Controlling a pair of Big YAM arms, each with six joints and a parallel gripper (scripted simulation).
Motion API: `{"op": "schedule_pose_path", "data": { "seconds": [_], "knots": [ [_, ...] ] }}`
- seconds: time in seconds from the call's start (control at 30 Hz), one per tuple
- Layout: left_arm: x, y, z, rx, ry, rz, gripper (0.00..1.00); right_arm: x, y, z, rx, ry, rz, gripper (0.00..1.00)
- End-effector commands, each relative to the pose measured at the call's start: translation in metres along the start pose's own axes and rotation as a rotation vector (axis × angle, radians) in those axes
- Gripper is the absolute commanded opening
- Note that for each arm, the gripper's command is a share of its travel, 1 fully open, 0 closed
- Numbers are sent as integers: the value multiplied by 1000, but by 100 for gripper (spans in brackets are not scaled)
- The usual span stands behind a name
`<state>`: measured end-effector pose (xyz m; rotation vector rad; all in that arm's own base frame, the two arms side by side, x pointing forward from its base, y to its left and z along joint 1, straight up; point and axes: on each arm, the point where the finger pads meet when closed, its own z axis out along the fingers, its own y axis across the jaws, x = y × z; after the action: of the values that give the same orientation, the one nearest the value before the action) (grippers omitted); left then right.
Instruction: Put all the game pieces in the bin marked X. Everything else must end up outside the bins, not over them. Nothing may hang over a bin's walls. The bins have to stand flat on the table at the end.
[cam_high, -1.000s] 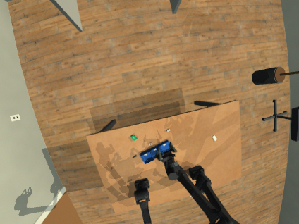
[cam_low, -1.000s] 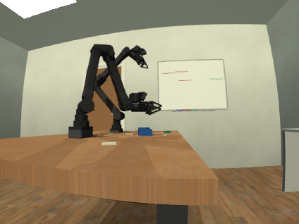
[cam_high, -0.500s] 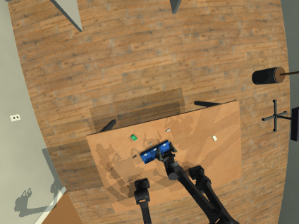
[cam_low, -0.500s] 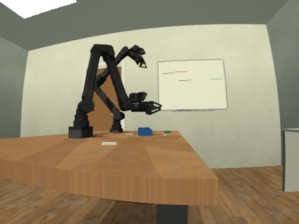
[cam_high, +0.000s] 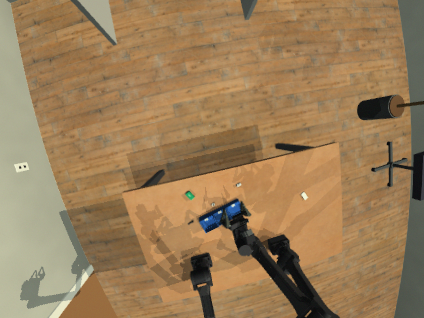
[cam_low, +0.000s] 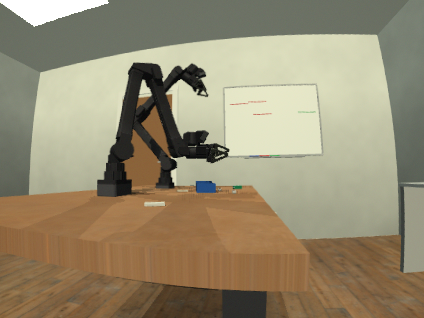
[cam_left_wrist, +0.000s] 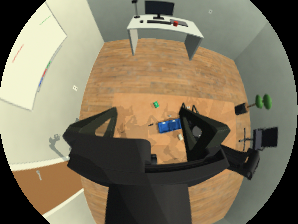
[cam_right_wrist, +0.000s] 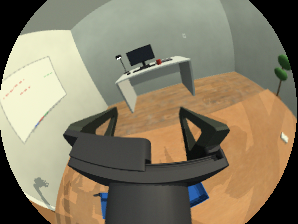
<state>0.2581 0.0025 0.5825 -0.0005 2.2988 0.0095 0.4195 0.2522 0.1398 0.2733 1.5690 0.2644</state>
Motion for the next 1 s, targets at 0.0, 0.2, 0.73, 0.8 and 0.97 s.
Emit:
{"op": "schedule_pose_path", "data": {
  "seconds": [0.0, 0.2, 0.73, 0.8, 0.97],
  "knots": [
    [-5, 2, -25, -7, -44, -15, 100, -3, 2, 1, -2, -6, 6, 100],
    [-5, 12, -25, -40, -44, -43, 100, -3, 2, 1, -2, -6, 6, 100],
    [2, 68, -32, -219, -43, -195, 100, -3, 2, 1, -2, -6, 6, 100],
    [4, 77, -34, -248, -43, -220, 100, -3, 2, 1, -2, -6, 6, 100],
    [7, 90, -37, -289, -42, -255, 100, -3, 2, 1, -2, -6, 6, 100]
  ]
}}
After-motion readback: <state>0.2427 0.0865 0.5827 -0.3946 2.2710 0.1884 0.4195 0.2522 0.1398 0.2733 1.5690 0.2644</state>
